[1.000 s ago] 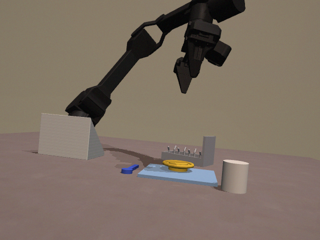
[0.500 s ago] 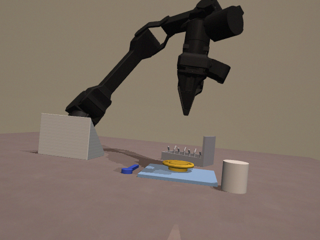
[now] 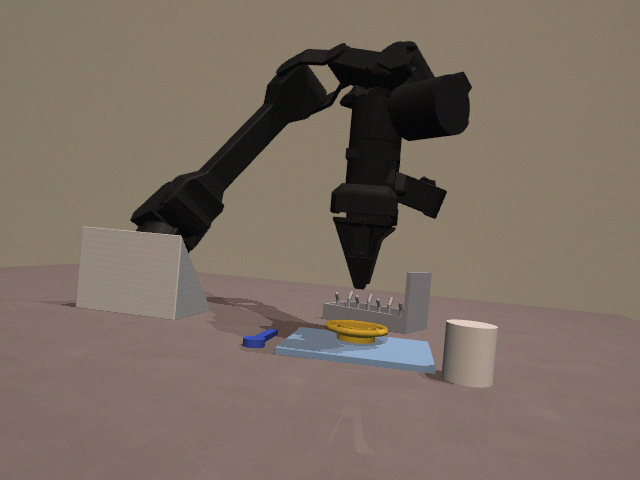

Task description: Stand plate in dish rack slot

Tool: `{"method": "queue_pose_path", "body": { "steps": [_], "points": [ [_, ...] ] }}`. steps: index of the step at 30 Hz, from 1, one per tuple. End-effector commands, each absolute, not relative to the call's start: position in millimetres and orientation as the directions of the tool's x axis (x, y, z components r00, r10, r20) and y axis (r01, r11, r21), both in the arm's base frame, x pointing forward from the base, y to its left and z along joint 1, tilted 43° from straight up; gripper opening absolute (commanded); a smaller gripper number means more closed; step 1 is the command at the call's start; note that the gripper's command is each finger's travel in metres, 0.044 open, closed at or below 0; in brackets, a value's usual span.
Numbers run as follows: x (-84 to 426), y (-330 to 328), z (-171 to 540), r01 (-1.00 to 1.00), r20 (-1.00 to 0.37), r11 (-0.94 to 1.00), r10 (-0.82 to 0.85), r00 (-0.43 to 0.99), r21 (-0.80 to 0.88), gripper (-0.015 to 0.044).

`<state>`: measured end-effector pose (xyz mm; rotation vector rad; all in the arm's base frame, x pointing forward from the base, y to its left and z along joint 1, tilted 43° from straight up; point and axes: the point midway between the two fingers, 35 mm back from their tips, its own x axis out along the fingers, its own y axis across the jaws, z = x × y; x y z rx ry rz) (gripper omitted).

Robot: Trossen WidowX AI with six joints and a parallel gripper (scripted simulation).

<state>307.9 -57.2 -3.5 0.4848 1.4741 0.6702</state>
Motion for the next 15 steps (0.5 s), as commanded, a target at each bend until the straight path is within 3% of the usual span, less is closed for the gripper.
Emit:
{"method": "queue_pose_path", "body": {
  "steps": [1, 15],
  "points": [
    [307, -52, -8, -0.105, -0.733, 0.727, 0.679, -0.028, 0.678, 0.04],
    [307, -36, -25, -0.105, -0.733, 0.727, 0.679, -0.028, 0.678, 0.04]
  ]
}}
